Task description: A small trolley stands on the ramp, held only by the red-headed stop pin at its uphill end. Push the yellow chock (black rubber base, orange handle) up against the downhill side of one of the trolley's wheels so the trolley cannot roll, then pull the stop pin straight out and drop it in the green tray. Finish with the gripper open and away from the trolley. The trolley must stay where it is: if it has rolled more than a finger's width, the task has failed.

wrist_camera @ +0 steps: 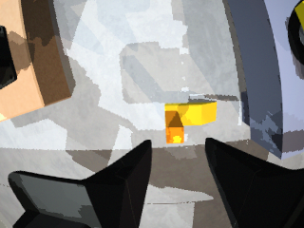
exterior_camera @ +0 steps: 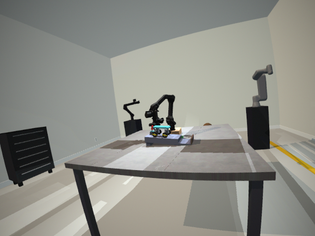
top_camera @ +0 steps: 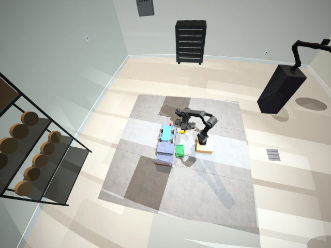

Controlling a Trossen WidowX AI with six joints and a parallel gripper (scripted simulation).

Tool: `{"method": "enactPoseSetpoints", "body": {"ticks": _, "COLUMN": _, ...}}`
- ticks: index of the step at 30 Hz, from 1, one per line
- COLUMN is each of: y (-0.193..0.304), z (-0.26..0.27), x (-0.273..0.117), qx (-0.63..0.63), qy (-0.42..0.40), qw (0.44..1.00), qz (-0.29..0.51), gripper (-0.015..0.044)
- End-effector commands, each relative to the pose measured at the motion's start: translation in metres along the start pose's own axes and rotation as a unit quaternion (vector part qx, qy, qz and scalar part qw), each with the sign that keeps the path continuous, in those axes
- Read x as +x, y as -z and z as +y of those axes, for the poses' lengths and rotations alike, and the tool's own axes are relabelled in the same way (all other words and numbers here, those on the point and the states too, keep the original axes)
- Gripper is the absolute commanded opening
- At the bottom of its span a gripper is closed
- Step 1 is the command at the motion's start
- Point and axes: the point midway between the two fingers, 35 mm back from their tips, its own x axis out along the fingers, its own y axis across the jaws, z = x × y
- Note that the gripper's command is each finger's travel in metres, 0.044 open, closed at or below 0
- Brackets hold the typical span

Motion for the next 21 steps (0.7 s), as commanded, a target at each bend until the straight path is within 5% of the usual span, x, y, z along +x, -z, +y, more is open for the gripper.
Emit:
{"method": "enactPoseSetpoints", "body": {"ticks": 1, "y": 0.0, "z": 0.001, "x": 0.005, "qx": 0.0, "qy": -0.002, "qw": 1.0, "qz": 0.001, "gripper": 0.019}}
{"method": "enactPoseSetpoints", "body": {"ticks": 21, "y": 0.0, "z": 0.001, "x": 0.031, "qx": 0.0, "qy": -0.002, "qw": 1.0, "qz": 0.001, "gripper": 0.019}}
